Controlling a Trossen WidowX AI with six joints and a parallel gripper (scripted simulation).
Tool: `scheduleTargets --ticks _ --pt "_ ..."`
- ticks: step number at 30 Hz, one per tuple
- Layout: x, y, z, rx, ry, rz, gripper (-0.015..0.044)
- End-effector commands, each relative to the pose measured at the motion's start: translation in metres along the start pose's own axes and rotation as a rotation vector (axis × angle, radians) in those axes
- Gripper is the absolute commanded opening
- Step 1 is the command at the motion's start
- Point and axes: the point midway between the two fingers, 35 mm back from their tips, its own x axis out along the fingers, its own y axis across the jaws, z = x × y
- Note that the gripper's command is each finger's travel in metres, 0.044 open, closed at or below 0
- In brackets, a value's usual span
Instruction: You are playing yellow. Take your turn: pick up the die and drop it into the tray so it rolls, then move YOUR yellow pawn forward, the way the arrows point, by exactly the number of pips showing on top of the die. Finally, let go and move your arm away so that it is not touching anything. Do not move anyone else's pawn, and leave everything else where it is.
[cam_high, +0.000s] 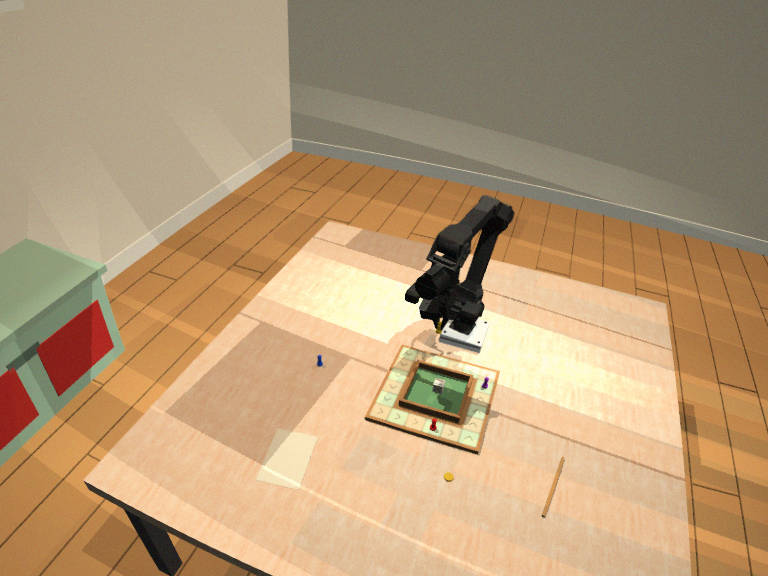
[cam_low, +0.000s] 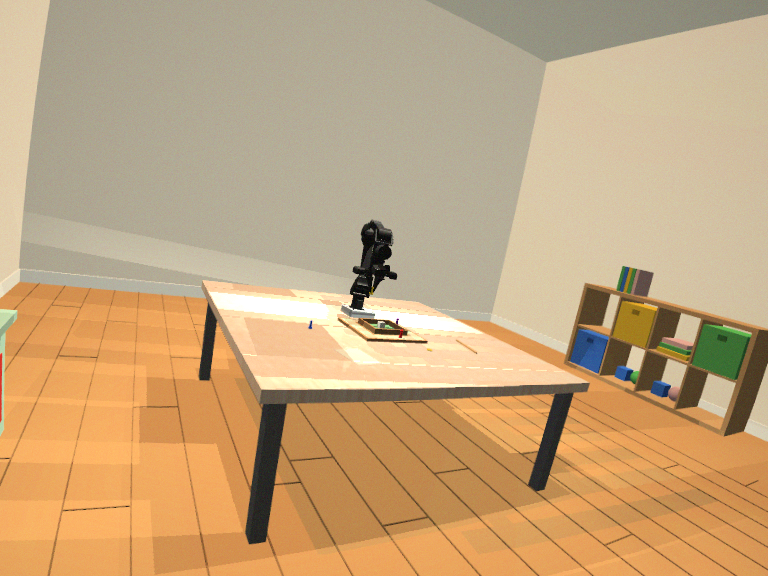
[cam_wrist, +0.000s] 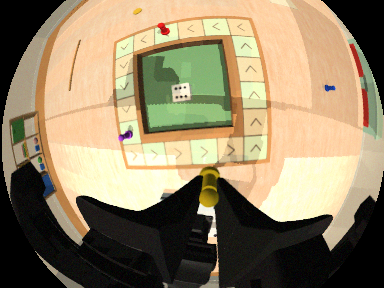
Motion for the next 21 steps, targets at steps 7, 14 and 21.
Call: scheduleTargets --ticks 7,14,21 --pt "0.008 -0.01 0.042 -0.003 0.003 -0.004 0.0" --pt "0.017 -0.017 0.073 -0.003 0.0 -0.005 0.0" --pt "0.03 -0.026 0.103 -0.003 -0.002 -0.005 0.0"
